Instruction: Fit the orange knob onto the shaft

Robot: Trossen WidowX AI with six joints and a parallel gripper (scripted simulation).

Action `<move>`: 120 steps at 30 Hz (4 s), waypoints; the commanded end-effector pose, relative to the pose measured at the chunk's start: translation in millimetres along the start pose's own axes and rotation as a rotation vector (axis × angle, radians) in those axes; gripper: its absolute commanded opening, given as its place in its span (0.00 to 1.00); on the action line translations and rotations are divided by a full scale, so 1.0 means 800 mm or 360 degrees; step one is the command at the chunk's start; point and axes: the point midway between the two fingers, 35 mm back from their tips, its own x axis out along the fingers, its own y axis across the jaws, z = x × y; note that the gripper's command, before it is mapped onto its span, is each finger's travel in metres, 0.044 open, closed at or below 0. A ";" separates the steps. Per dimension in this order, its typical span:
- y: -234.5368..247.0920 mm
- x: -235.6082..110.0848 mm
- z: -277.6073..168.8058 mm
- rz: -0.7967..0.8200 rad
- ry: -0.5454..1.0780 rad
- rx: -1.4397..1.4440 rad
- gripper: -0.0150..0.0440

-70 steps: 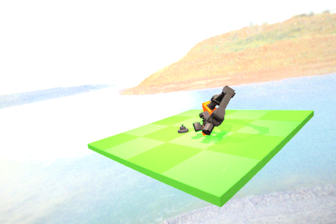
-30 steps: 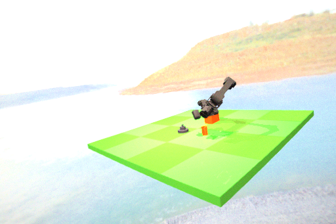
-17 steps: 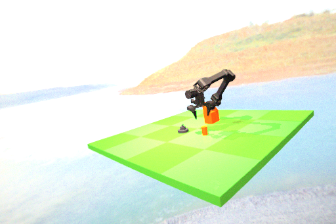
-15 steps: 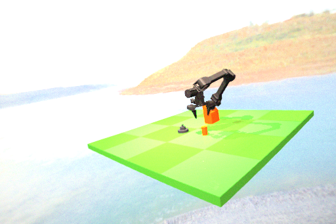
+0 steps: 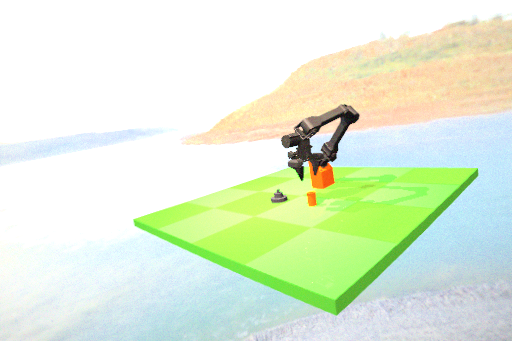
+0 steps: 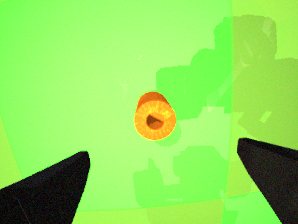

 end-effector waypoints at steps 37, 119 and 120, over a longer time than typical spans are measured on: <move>0.001 0.043 -0.002 0.0015 0.0005 -0.2352 1.00; 0.009 0.071 0.006 0.0000 -0.0018 -0.2353 0.25; 0.008 0.063 0.007 0.0000 -0.0019 -0.2353 0.25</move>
